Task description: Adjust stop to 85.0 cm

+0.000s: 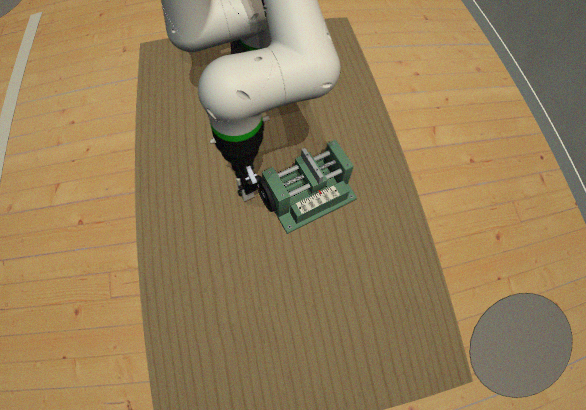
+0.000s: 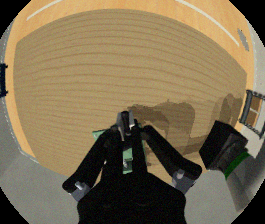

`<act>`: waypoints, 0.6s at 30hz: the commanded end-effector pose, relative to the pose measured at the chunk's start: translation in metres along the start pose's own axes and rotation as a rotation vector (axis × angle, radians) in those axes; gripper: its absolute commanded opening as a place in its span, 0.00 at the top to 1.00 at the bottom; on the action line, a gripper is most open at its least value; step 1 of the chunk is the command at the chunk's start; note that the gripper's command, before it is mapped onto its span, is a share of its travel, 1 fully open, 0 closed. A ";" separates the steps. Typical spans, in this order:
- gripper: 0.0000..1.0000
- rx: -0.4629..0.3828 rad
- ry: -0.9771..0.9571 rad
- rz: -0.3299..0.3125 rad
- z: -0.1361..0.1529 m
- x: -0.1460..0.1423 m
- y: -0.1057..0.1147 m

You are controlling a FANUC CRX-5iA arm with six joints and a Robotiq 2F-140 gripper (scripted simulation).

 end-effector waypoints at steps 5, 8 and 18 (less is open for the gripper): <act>0.96 0.000 0.000 0.000 0.000 0.001 0.008; 0.96 0.000 0.000 0.000 0.000 0.000 0.011; 0.96 0.000 0.000 0.000 -0.001 -0.005 0.025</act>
Point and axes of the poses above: the point where the finger pads meet when closed, its own y axis back along the fingers, its own x axis across the jaws, z = x × y, the point moved 10 cm from there along y, back along the fingers, and after that the axes turned 10 degrees about y, right-handed, at the moved point
